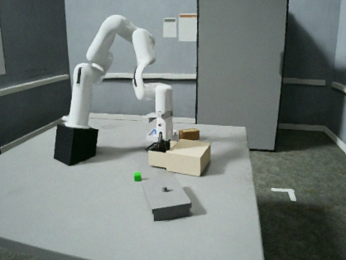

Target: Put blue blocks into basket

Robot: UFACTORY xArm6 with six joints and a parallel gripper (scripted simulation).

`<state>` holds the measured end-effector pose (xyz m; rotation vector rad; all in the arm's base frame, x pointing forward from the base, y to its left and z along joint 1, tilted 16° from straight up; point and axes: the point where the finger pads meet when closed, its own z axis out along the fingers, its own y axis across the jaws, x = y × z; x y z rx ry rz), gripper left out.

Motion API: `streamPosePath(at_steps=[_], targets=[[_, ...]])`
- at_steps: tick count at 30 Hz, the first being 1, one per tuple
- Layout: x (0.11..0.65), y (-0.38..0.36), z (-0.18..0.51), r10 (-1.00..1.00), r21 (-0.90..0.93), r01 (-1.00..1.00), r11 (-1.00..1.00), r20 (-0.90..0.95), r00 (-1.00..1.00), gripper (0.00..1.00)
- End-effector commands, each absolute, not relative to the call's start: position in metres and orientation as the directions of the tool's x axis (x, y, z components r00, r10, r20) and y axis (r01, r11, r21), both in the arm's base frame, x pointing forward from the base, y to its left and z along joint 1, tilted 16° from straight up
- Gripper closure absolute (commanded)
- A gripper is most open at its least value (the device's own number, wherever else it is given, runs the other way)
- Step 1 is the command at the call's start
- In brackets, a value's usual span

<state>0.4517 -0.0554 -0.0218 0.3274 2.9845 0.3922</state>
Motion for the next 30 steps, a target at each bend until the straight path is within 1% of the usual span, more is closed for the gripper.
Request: streamPosePath(at_steps=[1,30], targets=[[0.453,-0.056,-0.021,0.228,0.267,0.197,0.943,-0.087,-0.970,0.45],[0.455,-0.053,-0.033,0.228,0.267,0.197,0.943,-0.087,-0.970,0.45]])
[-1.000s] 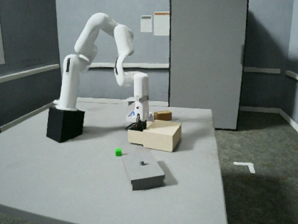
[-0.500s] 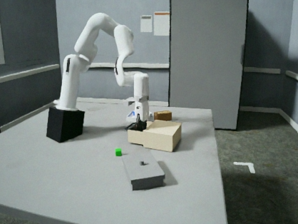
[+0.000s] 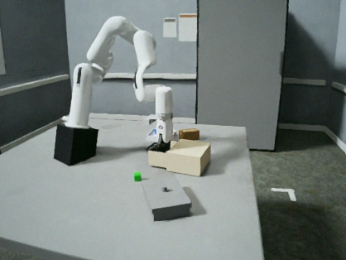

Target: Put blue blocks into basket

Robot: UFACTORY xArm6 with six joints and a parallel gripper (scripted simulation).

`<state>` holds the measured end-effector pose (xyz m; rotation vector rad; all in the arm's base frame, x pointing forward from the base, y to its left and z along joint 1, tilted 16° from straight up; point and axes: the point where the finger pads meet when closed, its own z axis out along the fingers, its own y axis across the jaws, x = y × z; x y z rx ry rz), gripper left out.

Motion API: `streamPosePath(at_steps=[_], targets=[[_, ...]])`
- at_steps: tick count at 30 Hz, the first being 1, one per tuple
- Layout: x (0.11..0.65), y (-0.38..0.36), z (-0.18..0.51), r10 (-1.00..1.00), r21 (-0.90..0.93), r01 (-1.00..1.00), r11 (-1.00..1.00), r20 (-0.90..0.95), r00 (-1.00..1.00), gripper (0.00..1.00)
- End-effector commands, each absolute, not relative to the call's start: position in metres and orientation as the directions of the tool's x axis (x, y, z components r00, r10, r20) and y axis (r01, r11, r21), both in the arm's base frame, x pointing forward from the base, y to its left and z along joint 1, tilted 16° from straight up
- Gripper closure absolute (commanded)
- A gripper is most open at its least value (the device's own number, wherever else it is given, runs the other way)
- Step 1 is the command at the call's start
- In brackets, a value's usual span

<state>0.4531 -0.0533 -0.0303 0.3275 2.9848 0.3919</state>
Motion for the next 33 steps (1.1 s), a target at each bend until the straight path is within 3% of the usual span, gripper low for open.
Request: streamPosePath(at_steps=[1,33], targets=[[0.455,-0.053,-0.033,0.228,0.267,0.197,0.943,-0.087,-0.970,0.45],[0.459,-0.047,-0.058,0.228,0.267,0.197,0.943,-0.087,-0.970,0.45]])
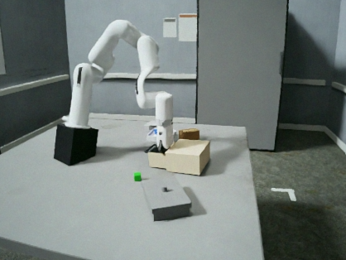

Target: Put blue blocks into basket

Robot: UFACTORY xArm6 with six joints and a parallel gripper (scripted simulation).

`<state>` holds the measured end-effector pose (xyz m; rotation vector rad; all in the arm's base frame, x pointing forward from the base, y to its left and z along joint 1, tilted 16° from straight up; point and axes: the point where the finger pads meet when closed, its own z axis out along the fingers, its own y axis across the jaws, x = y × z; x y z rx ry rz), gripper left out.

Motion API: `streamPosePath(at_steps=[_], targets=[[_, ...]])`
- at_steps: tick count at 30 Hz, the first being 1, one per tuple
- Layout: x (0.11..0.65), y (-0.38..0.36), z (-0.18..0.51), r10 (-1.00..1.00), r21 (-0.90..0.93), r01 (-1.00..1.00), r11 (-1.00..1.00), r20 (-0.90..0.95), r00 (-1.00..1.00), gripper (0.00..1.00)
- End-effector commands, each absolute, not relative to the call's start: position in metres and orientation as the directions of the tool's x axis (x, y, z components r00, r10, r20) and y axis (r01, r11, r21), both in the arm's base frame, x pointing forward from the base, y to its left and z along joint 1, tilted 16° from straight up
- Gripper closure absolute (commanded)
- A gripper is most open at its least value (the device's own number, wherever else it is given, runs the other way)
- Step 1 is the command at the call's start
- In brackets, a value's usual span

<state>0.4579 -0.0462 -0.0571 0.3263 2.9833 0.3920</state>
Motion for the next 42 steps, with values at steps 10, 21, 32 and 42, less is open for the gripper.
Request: streamPosePath(at_steps=[10,21,32,42], targets=[[0.4589,-0.0465,-0.0585,0.228,0.267,0.197,0.943,-0.087,-0.970,0.45],[0.4589,-0.0465,-0.0585,0.228,0.267,0.197,0.943,-0.087,-0.970,1.00],[0.4589,-0.0465,-0.0585,0.228,0.267,0.197,0.943,-0.087,-0.970,1.00],[0.4589,-0.0465,-0.0585,0.228,0.267,0.197,0.943,-0.087,-0.970,1.00]])
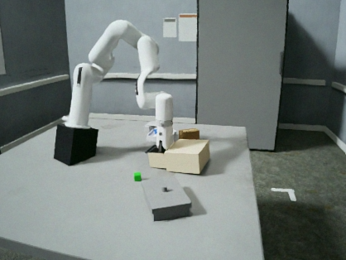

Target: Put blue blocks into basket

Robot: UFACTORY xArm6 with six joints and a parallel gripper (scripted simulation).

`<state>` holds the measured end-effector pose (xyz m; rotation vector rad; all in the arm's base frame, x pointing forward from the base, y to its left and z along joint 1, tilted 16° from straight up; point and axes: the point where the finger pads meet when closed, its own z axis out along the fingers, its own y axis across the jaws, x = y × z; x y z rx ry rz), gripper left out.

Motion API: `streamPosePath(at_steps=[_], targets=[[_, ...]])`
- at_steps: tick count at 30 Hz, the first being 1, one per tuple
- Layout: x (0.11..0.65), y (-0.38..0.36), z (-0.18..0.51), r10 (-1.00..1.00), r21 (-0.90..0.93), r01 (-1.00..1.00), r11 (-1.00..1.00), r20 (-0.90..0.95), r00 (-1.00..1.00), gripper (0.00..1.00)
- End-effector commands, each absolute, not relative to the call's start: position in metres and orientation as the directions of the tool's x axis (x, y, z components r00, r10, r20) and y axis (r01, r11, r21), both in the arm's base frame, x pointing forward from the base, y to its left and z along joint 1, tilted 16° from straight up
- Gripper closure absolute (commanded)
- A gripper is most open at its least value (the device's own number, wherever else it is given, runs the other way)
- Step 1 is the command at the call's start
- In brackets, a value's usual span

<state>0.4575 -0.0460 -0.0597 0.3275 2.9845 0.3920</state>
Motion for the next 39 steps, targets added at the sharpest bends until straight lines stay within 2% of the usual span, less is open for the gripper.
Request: streamPosePath(at_steps=[1,22,39], targets=[[0.459,-0.046,-0.058,0.228,0.267,0.197,0.943,-0.087,-0.970,1.00],[0.458,-0.048,-0.054,0.228,0.267,0.197,0.943,-0.087,-0.970,1.00],[0.452,-0.058,-0.014,0.228,0.267,0.197,0.943,-0.087,-0.970,1.00]])
